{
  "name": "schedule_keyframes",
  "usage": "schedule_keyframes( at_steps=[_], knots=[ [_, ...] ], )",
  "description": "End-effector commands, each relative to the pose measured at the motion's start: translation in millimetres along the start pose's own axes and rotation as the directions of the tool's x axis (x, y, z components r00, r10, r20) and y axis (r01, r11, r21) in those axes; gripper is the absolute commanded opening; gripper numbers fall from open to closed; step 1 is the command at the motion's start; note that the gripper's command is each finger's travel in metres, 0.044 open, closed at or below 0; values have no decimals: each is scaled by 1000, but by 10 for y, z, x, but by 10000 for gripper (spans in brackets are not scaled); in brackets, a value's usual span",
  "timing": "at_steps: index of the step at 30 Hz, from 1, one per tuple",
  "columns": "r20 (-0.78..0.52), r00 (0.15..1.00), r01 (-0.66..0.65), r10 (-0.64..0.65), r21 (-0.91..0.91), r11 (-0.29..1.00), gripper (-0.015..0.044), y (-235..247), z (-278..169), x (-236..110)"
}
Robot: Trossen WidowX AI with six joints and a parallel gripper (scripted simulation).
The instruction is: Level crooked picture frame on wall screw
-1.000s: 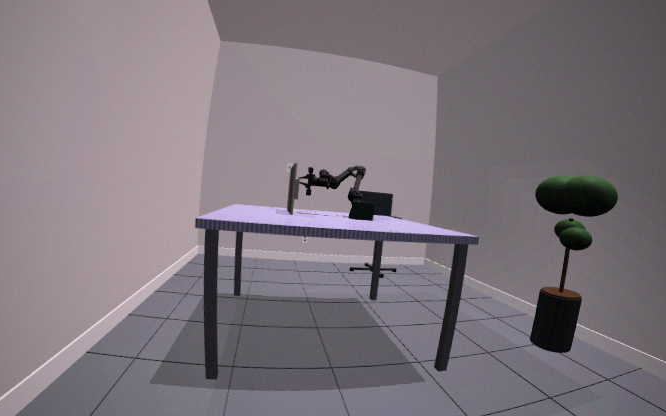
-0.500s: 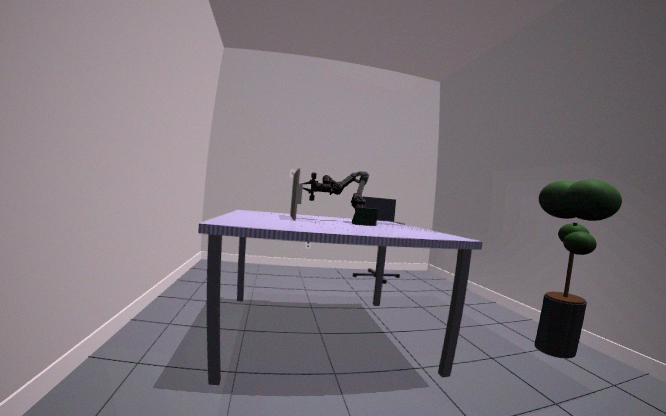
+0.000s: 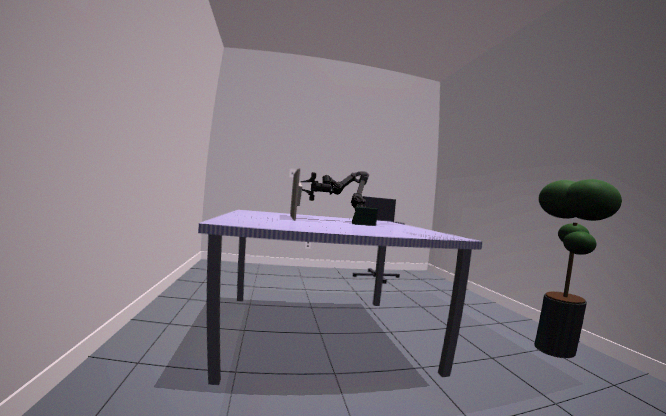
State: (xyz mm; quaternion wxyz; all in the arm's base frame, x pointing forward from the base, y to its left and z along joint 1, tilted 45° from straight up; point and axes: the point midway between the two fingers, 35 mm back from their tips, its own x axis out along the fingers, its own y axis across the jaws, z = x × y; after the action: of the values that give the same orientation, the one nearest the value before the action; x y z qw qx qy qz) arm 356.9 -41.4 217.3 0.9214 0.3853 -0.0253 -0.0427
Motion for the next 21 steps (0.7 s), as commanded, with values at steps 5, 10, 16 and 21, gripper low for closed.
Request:
schedule_keyframes(
  at_steps=[5, 10, 16, 21],
  knots=[
    [0, 1000, 1, -1, -48, 999, 260, 27, 46, -178],
    [-2, 1000, 2, -2, -137, 991, 260, 38, 81, -536],
    [-3, 1000, 2, -3, -243, 970, 260, -23, 28, -921],
    [-3, 1000, 2, -3, -268, 964, 260, -48, 2, -1003]
  ],
)
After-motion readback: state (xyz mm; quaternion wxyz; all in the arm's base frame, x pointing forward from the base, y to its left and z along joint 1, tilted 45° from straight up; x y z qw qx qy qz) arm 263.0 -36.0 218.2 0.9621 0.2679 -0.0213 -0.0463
